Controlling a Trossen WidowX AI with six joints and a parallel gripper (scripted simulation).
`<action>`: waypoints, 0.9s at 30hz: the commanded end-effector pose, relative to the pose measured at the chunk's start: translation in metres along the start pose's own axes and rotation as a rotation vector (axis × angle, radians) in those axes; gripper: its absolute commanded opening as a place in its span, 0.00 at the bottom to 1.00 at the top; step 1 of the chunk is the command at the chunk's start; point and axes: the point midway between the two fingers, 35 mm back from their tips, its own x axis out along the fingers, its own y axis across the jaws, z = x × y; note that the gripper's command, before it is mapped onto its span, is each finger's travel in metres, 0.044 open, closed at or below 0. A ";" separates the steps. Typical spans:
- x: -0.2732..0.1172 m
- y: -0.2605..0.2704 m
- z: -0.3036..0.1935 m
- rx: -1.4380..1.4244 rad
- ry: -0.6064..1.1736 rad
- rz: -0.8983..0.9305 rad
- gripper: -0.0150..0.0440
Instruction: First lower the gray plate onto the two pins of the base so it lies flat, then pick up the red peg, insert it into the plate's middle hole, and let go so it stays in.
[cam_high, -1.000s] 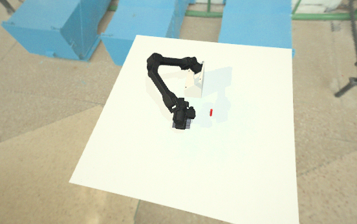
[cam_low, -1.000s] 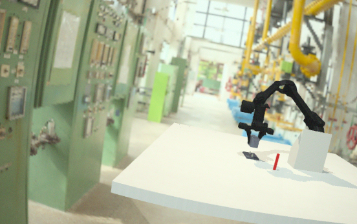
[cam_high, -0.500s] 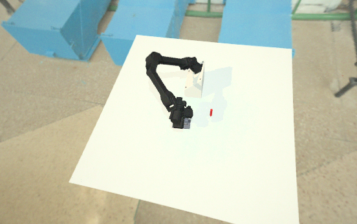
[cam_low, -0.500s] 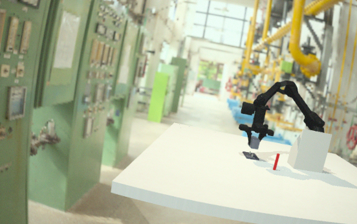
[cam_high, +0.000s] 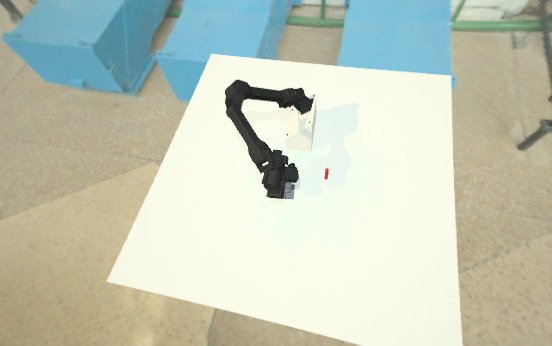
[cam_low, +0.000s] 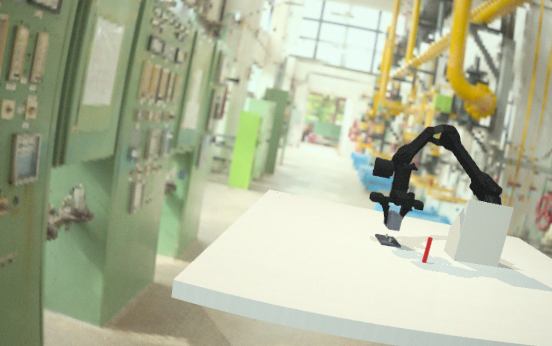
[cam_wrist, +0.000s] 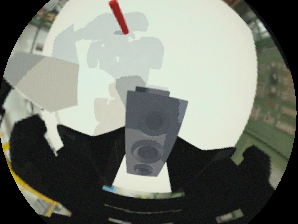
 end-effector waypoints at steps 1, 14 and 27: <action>0.000 0.000 -0.001 -0.003 0.004 0.000 0.25; 0.007 0.000 -0.002 -0.003 0.004 0.000 0.25; 0.022 0.000 -0.002 -0.003 0.005 0.000 0.25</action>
